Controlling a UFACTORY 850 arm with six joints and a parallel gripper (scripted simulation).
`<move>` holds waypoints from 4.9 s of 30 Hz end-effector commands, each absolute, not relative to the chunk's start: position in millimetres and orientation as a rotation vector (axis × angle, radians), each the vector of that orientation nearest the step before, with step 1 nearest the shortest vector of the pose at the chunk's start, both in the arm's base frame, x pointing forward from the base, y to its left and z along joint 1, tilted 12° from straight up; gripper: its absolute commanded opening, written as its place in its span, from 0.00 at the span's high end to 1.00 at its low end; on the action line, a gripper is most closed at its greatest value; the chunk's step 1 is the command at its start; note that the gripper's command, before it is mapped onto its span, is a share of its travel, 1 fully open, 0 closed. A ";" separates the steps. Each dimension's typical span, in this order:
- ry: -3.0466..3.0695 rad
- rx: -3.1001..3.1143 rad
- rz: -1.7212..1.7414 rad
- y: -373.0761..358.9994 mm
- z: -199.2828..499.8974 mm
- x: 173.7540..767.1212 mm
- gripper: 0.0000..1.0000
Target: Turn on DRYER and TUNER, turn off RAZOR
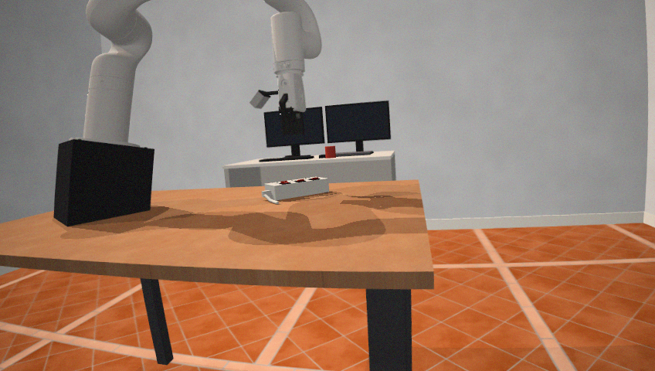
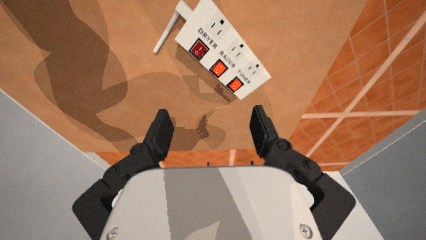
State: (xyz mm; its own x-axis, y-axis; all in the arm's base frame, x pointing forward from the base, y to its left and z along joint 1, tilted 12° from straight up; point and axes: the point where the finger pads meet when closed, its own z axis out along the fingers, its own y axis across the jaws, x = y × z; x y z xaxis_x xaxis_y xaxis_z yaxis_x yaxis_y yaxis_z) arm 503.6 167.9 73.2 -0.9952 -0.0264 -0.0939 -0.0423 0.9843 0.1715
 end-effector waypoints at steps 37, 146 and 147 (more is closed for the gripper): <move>2.747 -1.156 0.198 166.6 4.0 475.3 0.00; 2.745 -1.157 0.198 174.3 -40.8 477.7 1.00; 2.745 -1.157 0.198 174.3 -40.8 477.7 1.00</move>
State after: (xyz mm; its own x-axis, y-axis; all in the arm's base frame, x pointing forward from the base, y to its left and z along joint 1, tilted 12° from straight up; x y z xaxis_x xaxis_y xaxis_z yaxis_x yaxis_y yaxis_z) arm 477.0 174.2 -41.3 -0.6894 -0.6983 -0.1926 -0.7188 0.6925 0.0619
